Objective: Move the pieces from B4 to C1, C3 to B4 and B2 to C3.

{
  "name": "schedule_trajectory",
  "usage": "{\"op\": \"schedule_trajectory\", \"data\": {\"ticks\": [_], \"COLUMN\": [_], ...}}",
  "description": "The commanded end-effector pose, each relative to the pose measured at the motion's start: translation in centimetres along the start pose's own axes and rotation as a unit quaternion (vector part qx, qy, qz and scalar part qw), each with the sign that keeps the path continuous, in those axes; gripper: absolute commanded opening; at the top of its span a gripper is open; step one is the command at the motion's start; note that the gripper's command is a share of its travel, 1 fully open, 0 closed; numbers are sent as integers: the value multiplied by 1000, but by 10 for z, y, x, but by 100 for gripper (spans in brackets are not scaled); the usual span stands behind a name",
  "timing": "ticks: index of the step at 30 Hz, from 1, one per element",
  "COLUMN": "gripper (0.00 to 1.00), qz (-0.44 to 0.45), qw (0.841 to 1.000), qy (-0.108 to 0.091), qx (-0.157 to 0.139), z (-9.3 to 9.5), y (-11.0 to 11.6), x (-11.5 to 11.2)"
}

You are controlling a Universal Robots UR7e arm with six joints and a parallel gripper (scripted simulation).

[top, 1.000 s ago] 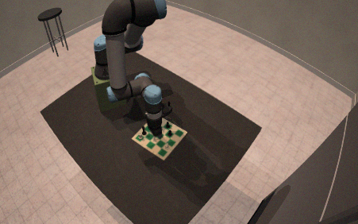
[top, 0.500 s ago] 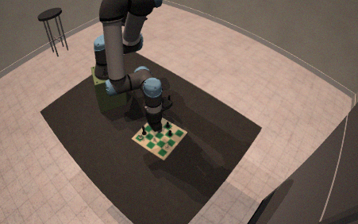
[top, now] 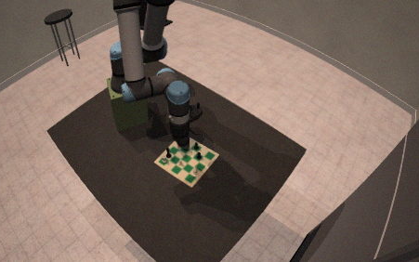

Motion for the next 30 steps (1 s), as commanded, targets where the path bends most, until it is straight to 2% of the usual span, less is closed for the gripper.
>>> {"op": "schedule_trajectory", "data": {"ticks": [1,20,30], "gripper": [0,0,0], "qz": [0,5,93], "qw": [1000,1000,996], "qy": [0,0,0], "qx": [0,0,0], "z": [-7,-9,-9], "y": [0,0,0], "x": [0,1,8]}}
Point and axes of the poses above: the point where the finger pads meet when closed, its own z axis out along the fingers, its own x axis across the jaws, y = z × x, the point moved 5 cm from there along -z, back along the fingers, and after that the axes turned 11 degrees about z, right-handed, at the moved point
